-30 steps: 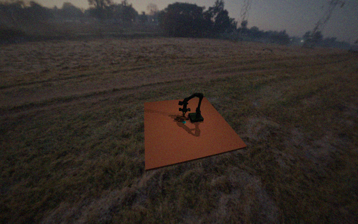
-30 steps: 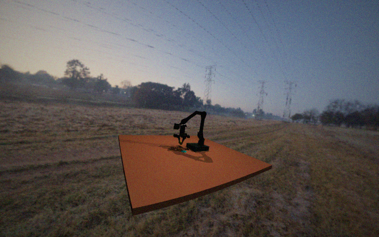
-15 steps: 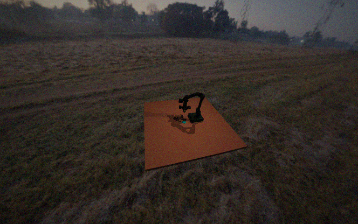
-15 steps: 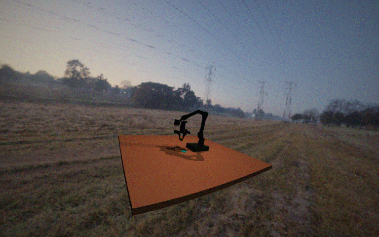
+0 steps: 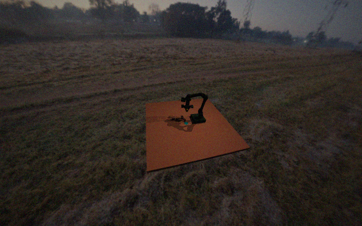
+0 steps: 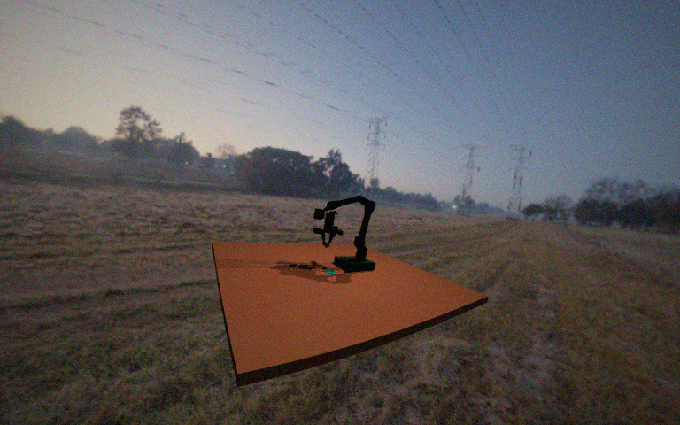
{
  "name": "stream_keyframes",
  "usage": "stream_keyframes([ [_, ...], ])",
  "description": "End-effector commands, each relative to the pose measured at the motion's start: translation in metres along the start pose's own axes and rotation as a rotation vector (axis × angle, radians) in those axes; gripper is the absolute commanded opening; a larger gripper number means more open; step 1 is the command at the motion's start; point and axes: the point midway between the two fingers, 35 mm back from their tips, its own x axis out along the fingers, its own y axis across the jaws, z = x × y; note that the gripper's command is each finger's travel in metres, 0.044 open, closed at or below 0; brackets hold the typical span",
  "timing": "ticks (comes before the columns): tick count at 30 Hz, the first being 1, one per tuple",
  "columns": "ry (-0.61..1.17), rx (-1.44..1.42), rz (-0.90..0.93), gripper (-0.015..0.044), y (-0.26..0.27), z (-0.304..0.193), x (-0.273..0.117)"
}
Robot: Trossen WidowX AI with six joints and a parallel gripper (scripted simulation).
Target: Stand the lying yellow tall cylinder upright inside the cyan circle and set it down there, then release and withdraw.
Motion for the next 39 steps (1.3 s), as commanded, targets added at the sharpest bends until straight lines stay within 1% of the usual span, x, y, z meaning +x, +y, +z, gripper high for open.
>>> stream_keyframes([
  [1,-0.003,-0.011,-0.007,0.0105,-0.004,0.007,-0.004],
  [20,-0.013,-0.102,-0.014,0.0105,-0.018,0.065,-0.012],
  [39,-0.018,-0.191,-0.014,0.0105,-0.016,0.126,-0.02],
])
